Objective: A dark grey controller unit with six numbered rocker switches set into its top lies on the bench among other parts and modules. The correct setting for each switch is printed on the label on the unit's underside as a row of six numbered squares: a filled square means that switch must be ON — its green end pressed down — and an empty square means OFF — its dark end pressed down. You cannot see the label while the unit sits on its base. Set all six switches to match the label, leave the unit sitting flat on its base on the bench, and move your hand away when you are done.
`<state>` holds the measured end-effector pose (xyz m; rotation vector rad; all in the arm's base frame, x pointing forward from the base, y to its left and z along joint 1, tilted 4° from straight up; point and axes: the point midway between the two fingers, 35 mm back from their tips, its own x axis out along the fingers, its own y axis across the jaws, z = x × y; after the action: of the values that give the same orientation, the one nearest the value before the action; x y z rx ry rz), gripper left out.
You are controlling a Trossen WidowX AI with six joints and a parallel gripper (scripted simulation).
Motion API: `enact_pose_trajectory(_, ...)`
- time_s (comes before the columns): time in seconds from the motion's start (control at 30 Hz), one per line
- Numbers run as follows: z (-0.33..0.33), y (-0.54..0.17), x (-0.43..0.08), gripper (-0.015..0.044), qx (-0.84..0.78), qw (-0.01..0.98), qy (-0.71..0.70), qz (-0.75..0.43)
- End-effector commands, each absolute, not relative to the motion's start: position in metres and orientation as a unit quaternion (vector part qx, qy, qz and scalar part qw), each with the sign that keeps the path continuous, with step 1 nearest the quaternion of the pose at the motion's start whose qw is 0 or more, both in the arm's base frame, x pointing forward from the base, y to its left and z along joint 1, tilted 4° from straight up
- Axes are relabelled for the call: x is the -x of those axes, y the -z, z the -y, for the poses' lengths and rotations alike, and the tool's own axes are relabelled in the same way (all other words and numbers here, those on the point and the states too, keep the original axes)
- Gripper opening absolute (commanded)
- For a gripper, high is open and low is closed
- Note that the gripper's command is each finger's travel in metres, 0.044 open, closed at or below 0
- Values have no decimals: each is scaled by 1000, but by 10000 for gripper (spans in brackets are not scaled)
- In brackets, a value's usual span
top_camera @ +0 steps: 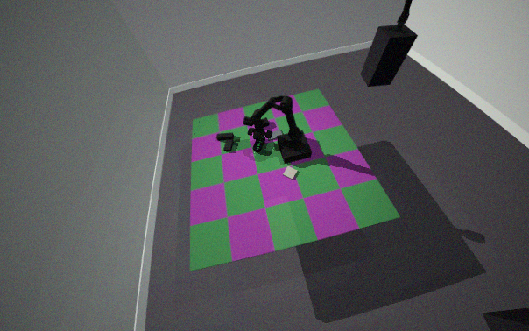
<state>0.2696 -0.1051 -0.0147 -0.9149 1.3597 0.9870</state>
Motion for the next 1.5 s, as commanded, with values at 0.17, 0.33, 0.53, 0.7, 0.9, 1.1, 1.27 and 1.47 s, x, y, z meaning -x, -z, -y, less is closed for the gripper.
enact_pose_trajectory(0.17, 104, 17, -270, 0, 390, 577, -423, -580)
enact_pose_trajectory(0.33, 105, 13, -270, 0, 391, 577, -422, -580)
enact_pose_trajectory(0.53, 106, -29, -271, 0, 390, 577, -423, -580)
enact_pose_trajectory(0.7, 105, -29, -273, 0, 390, 577, -423, -580)
enact_pose_trajectory(0.9, 93, -29, -297, 0, 390, 578, -423, -579)
enact_pose_trajectory(1.1, 93, -21, -298, 0, 390, 578, -423, -579)
enact_pose_trajectory(1.27, 93, -13, -298, 0, 390, 578, -423, -579)
enact_pose_trajectory(1.47, 93, -3, -297, 0, 390, 578, -423, -579)
